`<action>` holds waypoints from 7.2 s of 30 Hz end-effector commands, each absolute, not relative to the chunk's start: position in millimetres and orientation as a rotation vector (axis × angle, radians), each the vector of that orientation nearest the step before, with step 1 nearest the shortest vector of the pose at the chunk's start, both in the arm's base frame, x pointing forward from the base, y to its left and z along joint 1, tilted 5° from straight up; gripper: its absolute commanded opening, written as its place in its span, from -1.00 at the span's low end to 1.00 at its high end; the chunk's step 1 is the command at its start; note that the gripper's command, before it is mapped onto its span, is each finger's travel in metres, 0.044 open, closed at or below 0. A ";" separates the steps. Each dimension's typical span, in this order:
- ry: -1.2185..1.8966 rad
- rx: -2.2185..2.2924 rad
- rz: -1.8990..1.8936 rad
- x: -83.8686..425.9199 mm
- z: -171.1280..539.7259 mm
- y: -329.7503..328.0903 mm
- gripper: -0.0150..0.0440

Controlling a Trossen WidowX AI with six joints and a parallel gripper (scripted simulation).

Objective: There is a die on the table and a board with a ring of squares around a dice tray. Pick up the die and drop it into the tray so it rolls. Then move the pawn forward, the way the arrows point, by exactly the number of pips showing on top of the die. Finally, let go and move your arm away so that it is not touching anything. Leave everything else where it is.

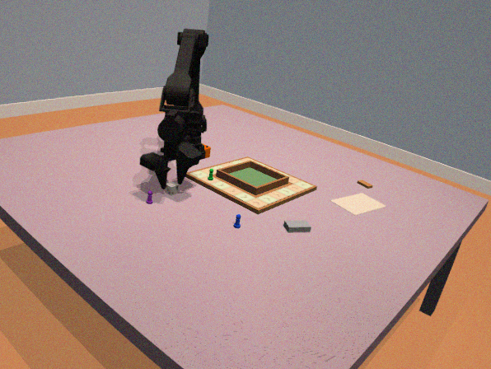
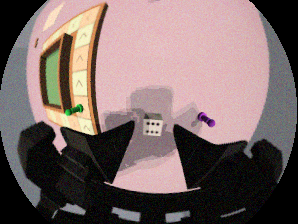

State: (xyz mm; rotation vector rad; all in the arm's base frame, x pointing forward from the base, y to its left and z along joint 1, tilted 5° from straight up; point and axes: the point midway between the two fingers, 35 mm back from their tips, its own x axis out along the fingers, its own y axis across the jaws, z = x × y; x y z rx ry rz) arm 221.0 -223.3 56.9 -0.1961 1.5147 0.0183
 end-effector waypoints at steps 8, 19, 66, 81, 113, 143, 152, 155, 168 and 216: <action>1.524 -0.191 0.021 219.2 44.2 -222.9 0.17; 1.524 -0.191 0.021 219.2 44.2 -222.9 -0.34; 1.509 -0.202 0.048 256.7 147.2 -131.5 -0.49; 1.512 -0.182 0.048 275.8 129.6 -61.5 -0.49; 1.299 -0.150 0.064 272.0 100.4 42.6 -0.49; 0.676 -0.123 0.095 243.9 119.2 41.8 -0.49; 0.672 -0.127 0.099 245.6 119.6 42.0 -0.49; 0.672 -0.127 0.099 245.6 119.6 42.0 -0.49; 0.674 -0.124 0.097 245.1 144.6 44.3 0.58; 1.513 -0.414 0.259 213.2 92.3 -77.3 0.19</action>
